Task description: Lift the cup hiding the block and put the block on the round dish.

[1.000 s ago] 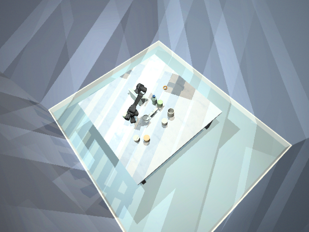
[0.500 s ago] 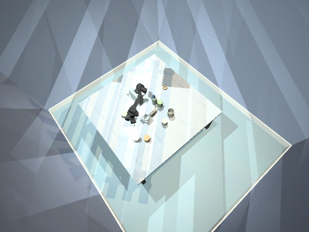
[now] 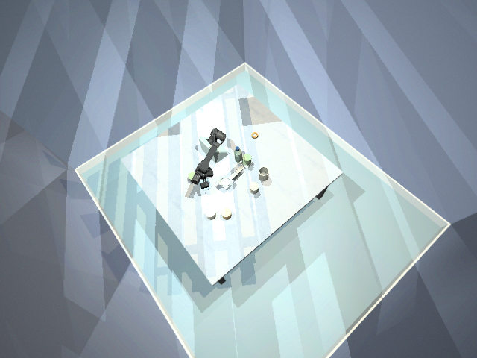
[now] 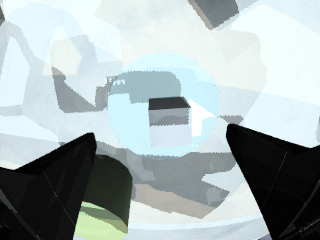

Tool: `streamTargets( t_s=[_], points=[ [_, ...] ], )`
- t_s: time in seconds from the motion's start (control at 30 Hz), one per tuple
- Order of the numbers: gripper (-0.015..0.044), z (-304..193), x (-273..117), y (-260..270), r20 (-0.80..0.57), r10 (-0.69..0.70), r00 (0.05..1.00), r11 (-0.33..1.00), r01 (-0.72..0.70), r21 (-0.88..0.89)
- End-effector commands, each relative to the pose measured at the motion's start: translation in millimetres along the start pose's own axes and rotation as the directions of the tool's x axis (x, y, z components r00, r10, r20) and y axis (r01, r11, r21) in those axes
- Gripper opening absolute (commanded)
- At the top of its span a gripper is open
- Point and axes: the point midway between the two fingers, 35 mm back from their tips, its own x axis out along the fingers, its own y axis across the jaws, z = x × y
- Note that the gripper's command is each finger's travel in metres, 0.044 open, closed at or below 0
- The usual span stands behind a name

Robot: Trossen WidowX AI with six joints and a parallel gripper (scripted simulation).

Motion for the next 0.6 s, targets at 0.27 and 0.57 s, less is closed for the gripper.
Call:
streamTargets(
  t_s=[0.27,0.57],
  points=[
    [0.0440,-0.9,-71.4,0.2,-0.011,-0.029,1.000,1.000,0.029,-0.004],
    [0.0440,-0.9,-71.4,0.2,-0.011,-0.029,1.000,1.000,0.029,-0.004]
  ],
)
